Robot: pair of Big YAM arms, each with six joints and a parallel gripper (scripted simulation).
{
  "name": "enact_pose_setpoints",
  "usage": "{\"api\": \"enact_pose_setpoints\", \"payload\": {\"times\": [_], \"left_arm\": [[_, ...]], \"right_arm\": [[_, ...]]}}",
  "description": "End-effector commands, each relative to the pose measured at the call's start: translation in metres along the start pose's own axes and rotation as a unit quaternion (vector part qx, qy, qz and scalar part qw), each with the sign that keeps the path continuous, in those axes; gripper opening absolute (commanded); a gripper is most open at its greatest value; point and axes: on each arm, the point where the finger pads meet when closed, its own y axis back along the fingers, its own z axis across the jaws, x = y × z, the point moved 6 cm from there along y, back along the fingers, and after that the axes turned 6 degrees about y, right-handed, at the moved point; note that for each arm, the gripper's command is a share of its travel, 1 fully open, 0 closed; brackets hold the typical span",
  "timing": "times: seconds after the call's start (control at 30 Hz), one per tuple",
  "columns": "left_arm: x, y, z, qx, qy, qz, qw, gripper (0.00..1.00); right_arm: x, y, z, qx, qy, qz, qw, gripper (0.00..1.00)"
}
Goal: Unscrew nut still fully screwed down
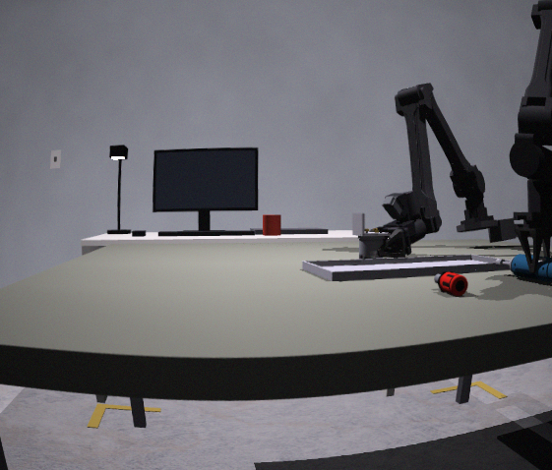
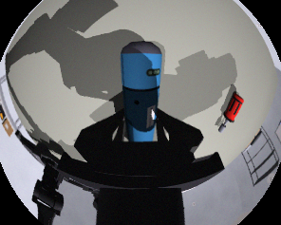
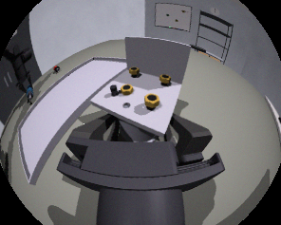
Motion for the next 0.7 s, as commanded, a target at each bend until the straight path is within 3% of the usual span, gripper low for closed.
{"api": "enact_pose_setpoints", "payload": {"times": [0.0, 0.67], "left_arm": [[-0.0111, 0.0138, -0.0104, 0.025, 0.002, -0.012, 1.0, 0.42], [-0.0092, 0.0096, -0.0063, 0.015, 0.001, -0.007, 1.0, 0.42]], "right_arm": [[0.0139, -0.0001, -0.0066, 0.003, -0.001, 0.018, 1.0, 0.59], [0.0139, -0.0001, -0.0066, 0.003, -0.001, 0.018, 1.0, 0.59]]}}
